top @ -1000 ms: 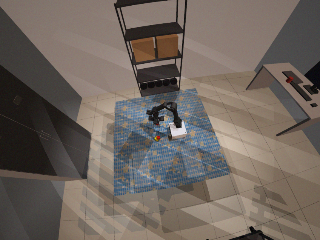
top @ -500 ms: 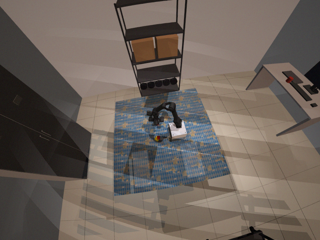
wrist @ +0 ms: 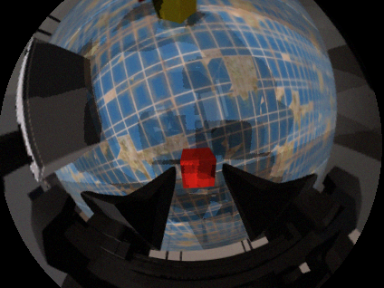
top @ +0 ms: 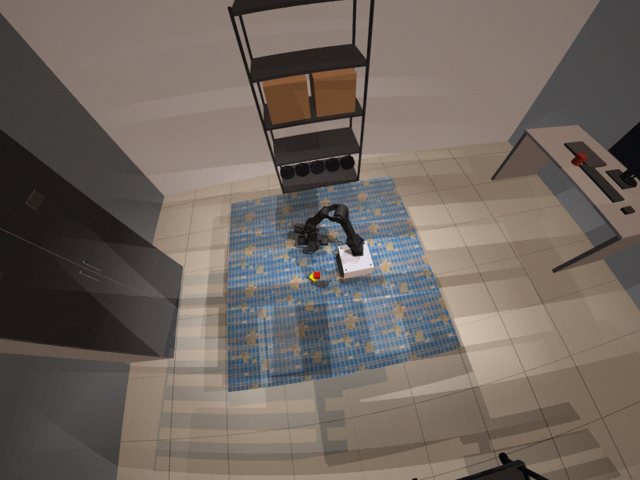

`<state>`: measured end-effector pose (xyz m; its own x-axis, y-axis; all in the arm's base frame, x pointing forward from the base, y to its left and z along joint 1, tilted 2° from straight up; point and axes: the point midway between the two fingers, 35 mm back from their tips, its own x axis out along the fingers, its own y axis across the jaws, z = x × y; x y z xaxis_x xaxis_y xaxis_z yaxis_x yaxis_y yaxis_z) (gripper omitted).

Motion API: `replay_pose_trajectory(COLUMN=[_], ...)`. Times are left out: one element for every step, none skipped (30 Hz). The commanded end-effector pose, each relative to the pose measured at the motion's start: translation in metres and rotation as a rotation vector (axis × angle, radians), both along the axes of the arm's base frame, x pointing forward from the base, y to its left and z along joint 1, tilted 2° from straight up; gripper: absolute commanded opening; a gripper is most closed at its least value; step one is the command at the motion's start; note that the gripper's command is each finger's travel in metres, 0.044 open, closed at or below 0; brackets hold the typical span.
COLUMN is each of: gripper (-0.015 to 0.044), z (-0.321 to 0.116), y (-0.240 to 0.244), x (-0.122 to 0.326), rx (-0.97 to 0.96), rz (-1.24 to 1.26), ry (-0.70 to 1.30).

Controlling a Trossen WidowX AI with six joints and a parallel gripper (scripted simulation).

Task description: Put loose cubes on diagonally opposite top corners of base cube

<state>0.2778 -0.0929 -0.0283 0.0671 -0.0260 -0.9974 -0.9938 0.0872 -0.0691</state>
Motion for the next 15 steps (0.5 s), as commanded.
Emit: replay_pose_trajectory(gripper=[0.0186, 0.0160, 0.0134, 0.0107, 0.0105, 0.0105, 0.0105, 0.0105, 0.0105, 0.0105, 0.0105, 0.0105, 0.0105, 0.0105, 0.0105], z=[-0.0037, -0.0037, -0.0037, -0.0037, -0.0037, -0.0037, -0.0037, -0.0036, -0.0031, -0.0022, -0.0012, -0.0001, 0.0010, 0.0027, 0.0042], y=[0.0014, 0.0014, 0.0014, 0.0014, 0.0014, 0.0014, 0.0014, 0.0015, 0.0018, 0.0023, 0.0029, 0.0035, 0.0041, 0.0044, 0.0042], x=[-0.0016, -0.0016, -0.0016, -0.0016, -0.0016, -0.0016, -0.0016, -0.0015, -0.0012, -0.0007, -0.0002, 0.0004, 0.0010, 0.0015, 0.0016], rx=[0.006, 0.006, 0.006, 0.006, 0.006, 0.006, 0.006, 0.007, 0.008, 0.009, 0.011, 0.013, 0.014, 0.015, 0.015], rz=[0.003, 0.003, 0.003, 0.003, 0.003, 0.003, 0.003, 0.004, 0.007, 0.011, 0.016, 0.021, 0.026, 0.029, 0.028], ry=[0.002, 0.002, 0.002, 0.002, 0.002, 0.002, 0.002, 0.001, -0.002, -0.008, -0.015, -0.021, -0.028, -0.032, -0.031])
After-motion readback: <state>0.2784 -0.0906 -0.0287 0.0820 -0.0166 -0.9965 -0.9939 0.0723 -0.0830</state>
